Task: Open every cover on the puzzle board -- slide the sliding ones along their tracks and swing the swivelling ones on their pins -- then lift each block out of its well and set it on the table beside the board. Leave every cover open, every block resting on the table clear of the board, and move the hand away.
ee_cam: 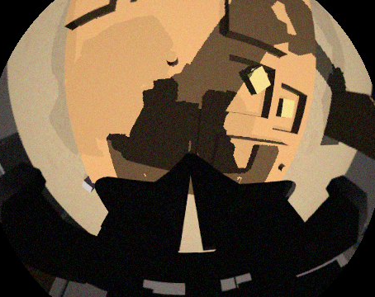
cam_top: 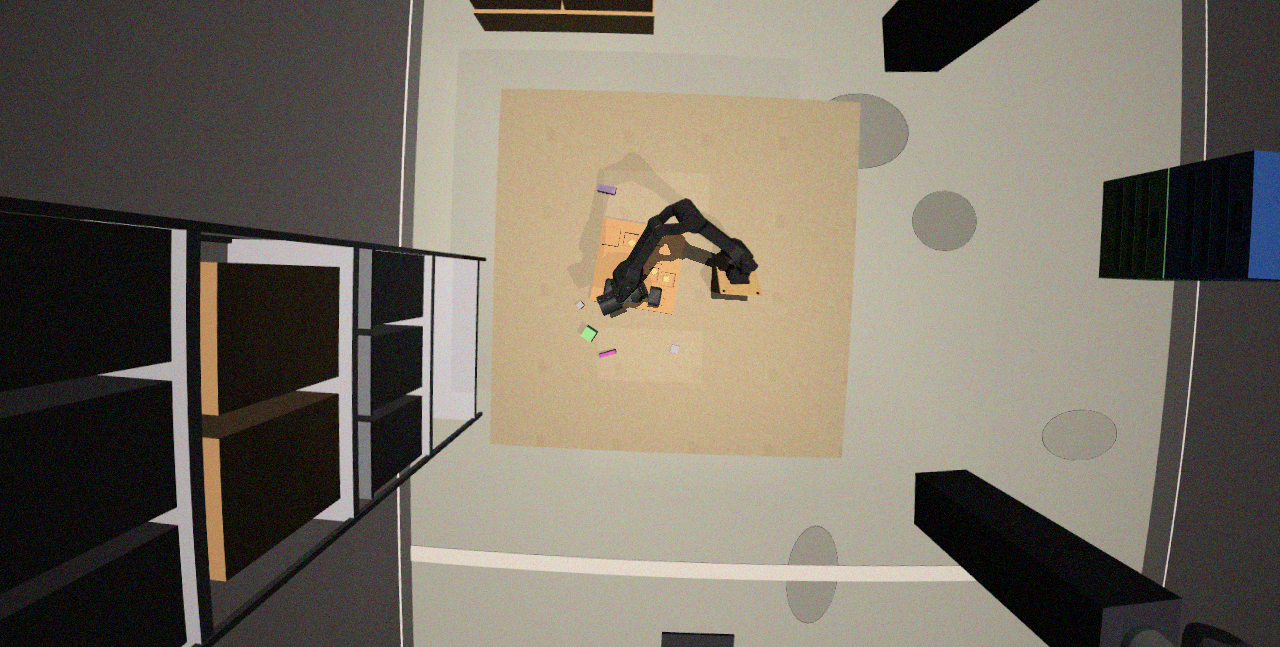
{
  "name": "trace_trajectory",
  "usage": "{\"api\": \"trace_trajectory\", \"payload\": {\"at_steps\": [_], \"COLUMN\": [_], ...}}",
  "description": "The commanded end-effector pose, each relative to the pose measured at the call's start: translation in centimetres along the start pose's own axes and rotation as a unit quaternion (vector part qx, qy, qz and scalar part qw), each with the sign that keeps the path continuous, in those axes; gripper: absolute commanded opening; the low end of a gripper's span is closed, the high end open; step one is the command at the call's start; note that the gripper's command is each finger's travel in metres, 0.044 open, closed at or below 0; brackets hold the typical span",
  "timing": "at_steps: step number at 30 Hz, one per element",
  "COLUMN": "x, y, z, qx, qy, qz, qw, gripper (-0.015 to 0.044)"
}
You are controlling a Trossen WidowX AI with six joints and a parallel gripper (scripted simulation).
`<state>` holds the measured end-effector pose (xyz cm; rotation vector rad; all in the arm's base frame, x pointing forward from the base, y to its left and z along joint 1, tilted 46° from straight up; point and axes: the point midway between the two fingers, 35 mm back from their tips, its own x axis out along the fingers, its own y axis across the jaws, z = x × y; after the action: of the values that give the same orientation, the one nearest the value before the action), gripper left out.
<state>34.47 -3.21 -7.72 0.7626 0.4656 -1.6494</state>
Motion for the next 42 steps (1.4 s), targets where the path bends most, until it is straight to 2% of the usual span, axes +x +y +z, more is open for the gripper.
{"api": "trace_trajectory", "payload": {"at_steps": [1, 42], "x": [0.1, 0.1], "y": [0.3, 4.8], "z": [0.0, 0.4], "qx": [-0.004, -0.003], "qy": [-0.003, -0.003], "qz": [-0.001, 0.0], "qw": [1.0, 1.0], "gripper": [0.0, 0.0]}}
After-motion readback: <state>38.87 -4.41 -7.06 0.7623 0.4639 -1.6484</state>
